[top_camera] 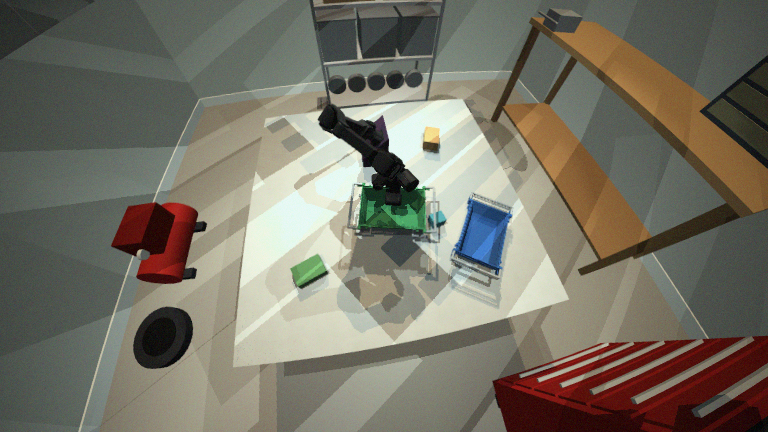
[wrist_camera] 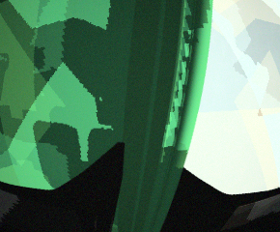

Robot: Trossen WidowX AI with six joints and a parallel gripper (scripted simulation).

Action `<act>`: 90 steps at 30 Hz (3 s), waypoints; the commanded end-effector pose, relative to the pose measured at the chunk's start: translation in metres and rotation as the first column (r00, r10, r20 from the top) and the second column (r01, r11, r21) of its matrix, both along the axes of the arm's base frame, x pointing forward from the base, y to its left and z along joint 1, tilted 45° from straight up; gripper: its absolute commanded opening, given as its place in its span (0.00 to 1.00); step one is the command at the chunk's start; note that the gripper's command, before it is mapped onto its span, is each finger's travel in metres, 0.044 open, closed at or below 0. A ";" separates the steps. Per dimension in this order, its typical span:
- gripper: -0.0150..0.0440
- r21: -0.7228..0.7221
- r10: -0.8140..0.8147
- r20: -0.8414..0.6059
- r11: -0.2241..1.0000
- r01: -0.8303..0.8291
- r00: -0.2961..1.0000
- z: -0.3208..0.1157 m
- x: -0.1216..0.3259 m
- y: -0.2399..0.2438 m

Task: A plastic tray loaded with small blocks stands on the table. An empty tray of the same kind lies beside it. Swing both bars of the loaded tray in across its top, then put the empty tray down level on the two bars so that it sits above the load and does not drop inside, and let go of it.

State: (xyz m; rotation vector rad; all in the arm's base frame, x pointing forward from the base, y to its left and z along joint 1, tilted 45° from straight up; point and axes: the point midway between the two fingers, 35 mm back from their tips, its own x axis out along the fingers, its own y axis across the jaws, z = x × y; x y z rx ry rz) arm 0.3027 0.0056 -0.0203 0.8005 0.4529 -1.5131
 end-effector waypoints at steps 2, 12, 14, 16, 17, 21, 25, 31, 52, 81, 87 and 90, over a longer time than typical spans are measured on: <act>0.25 0.003 -0.010 -0.022 1.000 0.010 1.000 -0.005 -0.003 -0.005; 0.25 0.003 -0.010 -0.022 1.000 0.010 1.000 -0.005 -0.003 -0.005; 0.25 0.003 -0.010 -0.022 1.000 0.010 1.000 -0.005 -0.003 -0.005; 0.25 0.003 -0.010 -0.022 1.000 0.010 1.000 -0.005 -0.003 -0.005; 0.25 0.003 -0.010 -0.022 1.000 0.010 1.000 -0.005 -0.003 -0.005; 0.25 0.003 -0.010 -0.022 1.000 0.010 1.000 -0.005 -0.003 -0.005; 0.25 0.003 -0.010 -0.022 1.000 0.010 1.000 -0.005 -0.003 -0.005; 0.25 0.003 -0.010 -0.022 1.000 0.010 1.000 -0.005 -0.003 -0.005; 0.25 0.003 -0.010 -0.022 1.000 0.010 1.000 -0.005 -0.003 -0.005; 0.25 0.003 -0.010 -0.022 1.000 0.010 1.000 -0.012 -0.005 -0.010; 0.25 0.003 -0.010 -0.022 1.000 0.010 1.000 -0.012 -0.005 -0.010; 0.25 0.003 -0.010 -0.022 1.000 0.010 1.000 -0.012 -0.005 -0.010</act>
